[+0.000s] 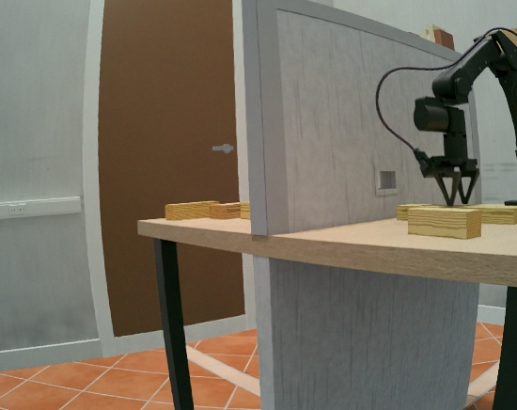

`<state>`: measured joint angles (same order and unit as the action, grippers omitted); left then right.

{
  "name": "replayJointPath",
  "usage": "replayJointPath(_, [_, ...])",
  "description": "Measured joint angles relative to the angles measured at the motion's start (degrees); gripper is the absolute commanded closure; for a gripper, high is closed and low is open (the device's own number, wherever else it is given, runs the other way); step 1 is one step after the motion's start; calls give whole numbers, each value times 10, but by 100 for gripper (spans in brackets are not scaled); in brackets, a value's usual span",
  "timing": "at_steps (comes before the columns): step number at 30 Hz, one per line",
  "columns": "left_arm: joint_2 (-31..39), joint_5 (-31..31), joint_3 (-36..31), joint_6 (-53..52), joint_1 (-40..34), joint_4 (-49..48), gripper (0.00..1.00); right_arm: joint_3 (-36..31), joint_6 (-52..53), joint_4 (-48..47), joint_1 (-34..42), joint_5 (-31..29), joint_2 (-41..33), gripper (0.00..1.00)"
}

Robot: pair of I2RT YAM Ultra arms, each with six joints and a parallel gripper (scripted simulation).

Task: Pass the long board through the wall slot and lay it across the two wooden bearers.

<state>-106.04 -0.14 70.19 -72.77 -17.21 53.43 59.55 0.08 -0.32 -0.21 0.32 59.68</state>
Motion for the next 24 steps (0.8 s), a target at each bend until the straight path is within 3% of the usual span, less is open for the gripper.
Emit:
replayJointPath(10, [24, 0, 55, 0, 1, 73, 26, 0, 0, 0, 0, 0, 0, 0])
replayJointPath(24, [27, 0, 51, 1, 3, 75, 26, 0, 0, 0, 0, 0, 0, 0])
